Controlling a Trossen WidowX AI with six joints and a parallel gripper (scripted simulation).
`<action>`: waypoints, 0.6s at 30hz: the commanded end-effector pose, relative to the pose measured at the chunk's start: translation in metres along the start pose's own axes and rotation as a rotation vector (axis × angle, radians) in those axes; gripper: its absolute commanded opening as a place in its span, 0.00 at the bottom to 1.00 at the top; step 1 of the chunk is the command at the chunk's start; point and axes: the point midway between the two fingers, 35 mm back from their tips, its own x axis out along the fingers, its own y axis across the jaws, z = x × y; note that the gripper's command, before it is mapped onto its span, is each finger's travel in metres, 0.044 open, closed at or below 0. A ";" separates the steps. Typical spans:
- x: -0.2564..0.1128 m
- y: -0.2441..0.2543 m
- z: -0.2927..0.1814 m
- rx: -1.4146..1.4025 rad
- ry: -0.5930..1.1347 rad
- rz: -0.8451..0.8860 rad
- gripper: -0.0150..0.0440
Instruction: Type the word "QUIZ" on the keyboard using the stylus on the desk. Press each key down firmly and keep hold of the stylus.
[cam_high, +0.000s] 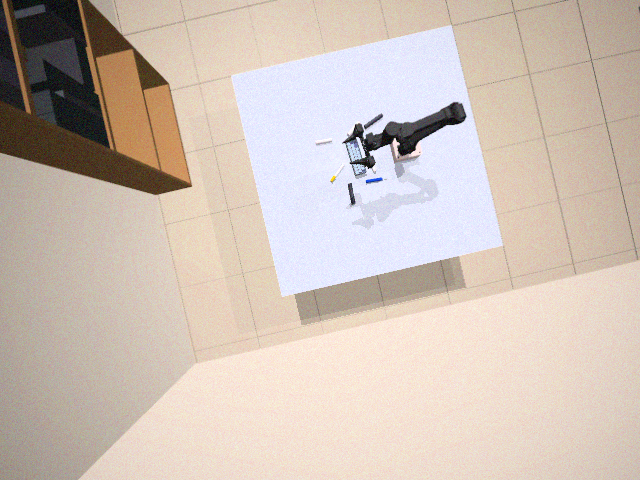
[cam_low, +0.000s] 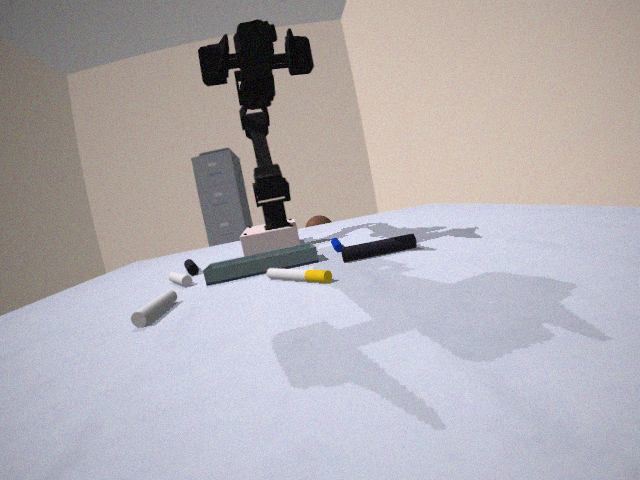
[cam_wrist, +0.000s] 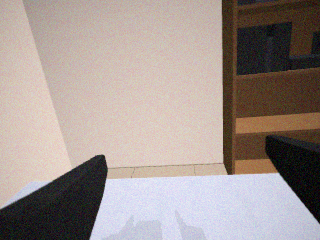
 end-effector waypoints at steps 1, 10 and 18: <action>0.001 0.000 -0.003 0.001 0.011 0.000 0.96; 0.017 0.003 -0.138 0.036 0.608 -0.003 0.56; -0.036 0.007 -0.250 0.053 1.242 -0.025 0.25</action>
